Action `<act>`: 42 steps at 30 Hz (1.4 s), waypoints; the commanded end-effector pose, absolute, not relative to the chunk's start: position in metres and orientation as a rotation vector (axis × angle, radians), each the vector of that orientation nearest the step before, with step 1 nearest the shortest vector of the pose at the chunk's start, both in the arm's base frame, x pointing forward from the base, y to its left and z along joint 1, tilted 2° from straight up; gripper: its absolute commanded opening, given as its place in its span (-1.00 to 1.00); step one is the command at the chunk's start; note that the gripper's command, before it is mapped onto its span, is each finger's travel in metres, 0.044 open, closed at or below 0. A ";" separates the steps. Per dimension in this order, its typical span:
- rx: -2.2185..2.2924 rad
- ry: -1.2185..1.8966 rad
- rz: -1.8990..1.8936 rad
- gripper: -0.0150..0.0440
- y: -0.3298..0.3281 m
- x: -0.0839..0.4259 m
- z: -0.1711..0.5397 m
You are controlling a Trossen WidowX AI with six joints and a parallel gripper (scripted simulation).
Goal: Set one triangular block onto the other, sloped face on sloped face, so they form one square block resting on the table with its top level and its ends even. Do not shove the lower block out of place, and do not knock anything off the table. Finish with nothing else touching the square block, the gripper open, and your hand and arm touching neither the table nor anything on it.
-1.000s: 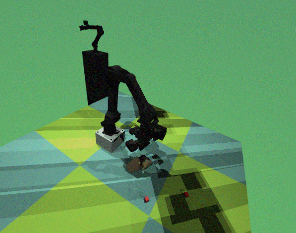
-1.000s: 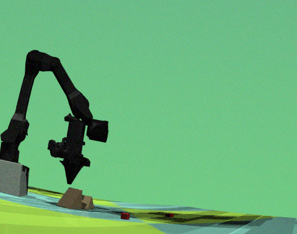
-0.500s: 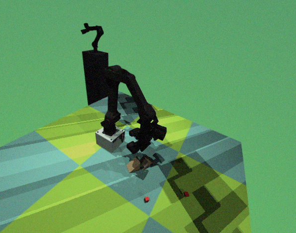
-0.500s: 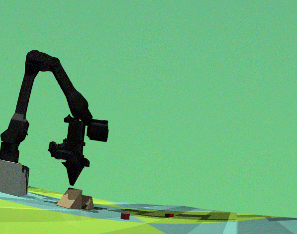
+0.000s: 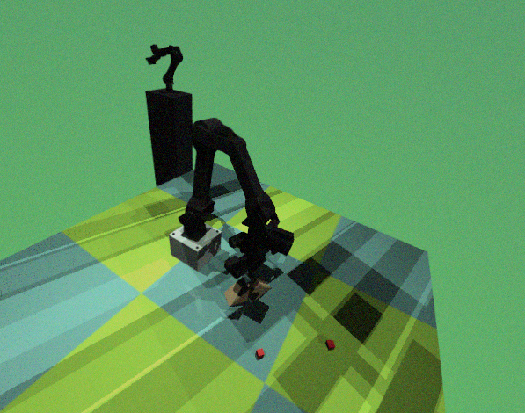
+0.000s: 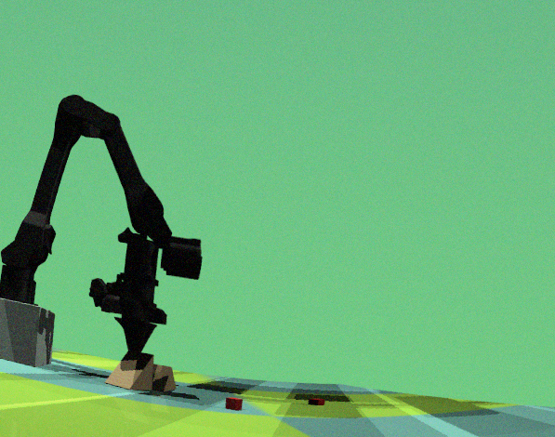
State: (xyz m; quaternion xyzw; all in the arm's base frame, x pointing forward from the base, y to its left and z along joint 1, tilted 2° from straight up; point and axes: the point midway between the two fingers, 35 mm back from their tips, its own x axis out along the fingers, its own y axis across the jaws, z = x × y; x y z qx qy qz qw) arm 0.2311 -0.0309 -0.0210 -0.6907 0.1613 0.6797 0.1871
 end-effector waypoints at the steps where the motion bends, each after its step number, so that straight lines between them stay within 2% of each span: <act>1: -1.935 0.458 1.928 -0.49 -0.031 0.229 -0.029; 18: -1.934 0.458 1.928 -0.49 -0.030 0.228 -0.050; 42: -1.940 0.459 1.924 -0.49 -0.061 0.287 -0.045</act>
